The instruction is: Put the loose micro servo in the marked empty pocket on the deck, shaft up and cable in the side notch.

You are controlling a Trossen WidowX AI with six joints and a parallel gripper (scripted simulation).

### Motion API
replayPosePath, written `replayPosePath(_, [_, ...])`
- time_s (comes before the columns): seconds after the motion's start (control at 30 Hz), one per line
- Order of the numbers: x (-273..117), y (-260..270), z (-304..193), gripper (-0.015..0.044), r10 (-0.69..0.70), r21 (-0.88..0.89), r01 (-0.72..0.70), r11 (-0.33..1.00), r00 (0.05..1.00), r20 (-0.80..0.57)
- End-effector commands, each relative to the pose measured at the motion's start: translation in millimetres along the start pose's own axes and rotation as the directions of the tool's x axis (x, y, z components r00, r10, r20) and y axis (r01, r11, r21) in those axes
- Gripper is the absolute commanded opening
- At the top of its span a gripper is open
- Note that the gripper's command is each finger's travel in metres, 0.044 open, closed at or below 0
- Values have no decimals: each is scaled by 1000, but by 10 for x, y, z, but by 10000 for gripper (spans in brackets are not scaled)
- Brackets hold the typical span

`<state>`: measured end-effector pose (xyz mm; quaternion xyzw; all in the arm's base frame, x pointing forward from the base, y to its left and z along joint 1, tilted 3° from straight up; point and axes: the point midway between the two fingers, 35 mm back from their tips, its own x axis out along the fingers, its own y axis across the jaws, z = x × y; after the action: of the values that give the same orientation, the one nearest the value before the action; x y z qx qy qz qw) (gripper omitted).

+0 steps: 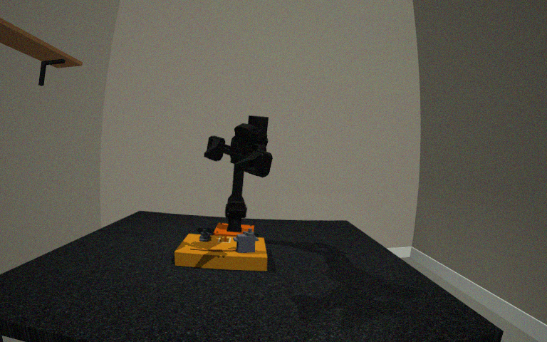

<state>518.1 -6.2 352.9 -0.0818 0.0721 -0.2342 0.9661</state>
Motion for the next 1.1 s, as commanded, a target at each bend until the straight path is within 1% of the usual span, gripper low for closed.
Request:
replayPosePath(0.0, [0, 54, -140, 440, 44, -134, -51, 990, 997, -58])
replayPosePath(0.27, [-34, 128, -414, 440, 111, -350, -167, 922, 978, -175])
replayPosePath(0.5, [-92, 173, -669, 440, 160, -508, -291, 811, 945, -286])
replayPosePath(0.8, [-219, 203, -1002, 440, 210, -643, -465, 609, 876, -434])
replayPosePath(1.07, [-385, 201, -1293, 440, 242, -689, -613, 387, 789, -565])
